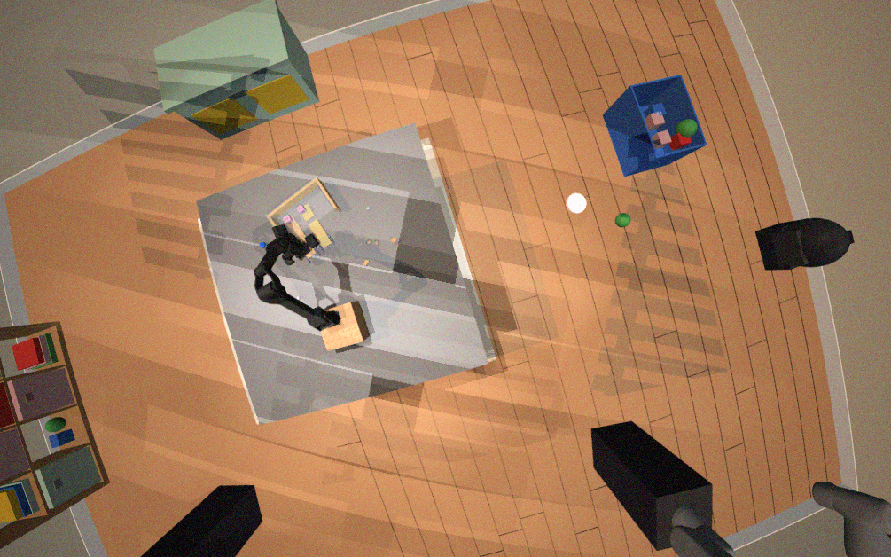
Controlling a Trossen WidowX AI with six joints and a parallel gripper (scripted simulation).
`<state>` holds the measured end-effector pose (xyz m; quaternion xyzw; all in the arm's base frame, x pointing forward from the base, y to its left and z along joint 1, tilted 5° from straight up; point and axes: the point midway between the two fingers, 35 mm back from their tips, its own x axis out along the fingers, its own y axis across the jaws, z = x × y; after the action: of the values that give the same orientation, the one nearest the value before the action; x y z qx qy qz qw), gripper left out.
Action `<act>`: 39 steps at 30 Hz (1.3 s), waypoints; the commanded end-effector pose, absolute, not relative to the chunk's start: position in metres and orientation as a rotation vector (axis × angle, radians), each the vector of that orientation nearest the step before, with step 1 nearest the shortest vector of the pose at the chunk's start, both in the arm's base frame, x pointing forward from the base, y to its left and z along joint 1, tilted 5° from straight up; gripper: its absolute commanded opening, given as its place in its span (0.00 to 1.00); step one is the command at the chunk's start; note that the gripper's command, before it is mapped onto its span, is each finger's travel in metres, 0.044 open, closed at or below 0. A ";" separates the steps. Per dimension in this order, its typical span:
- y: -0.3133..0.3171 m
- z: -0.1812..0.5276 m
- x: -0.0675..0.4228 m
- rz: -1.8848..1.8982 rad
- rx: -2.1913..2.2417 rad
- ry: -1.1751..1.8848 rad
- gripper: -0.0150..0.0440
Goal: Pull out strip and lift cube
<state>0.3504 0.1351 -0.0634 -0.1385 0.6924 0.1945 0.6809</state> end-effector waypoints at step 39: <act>0.112 -0.068 0.305 0.428 -0.312 1.557 0.25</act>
<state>0.3150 0.1167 -0.0644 -0.1341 0.6878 0.1911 0.6873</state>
